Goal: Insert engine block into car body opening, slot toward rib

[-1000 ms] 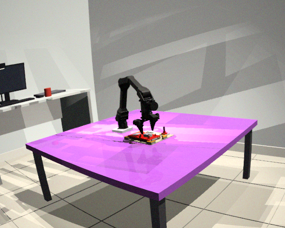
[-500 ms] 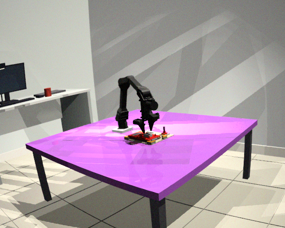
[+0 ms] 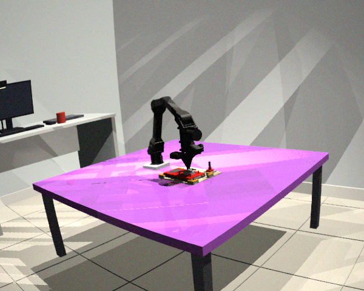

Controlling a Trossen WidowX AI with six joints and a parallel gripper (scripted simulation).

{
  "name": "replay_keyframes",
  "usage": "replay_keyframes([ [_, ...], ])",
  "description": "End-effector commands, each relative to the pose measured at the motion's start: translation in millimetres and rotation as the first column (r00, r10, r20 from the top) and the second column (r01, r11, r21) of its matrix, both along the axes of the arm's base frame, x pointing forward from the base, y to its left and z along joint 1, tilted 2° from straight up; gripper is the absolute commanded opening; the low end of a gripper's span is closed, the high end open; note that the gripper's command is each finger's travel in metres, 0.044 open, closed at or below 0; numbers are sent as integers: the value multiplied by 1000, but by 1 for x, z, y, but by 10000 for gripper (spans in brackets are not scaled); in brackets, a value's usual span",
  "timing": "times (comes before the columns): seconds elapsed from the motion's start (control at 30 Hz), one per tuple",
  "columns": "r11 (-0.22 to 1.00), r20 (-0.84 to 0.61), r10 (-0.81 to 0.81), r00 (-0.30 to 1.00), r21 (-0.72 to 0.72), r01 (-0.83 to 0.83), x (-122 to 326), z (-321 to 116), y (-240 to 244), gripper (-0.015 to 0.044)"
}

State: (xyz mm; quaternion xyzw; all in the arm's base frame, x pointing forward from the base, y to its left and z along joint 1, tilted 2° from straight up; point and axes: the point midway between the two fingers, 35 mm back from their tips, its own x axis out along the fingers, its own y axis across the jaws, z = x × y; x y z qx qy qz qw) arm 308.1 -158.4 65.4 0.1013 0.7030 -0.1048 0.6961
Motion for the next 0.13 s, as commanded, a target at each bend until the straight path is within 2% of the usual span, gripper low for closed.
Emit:
replay_keyframes([
  [0.0,1000,4,3,1000,-6,-3,0,2,-1,0],
  [0.1,1000,2,1,1000,-3,-1,0,1,0,0],
])
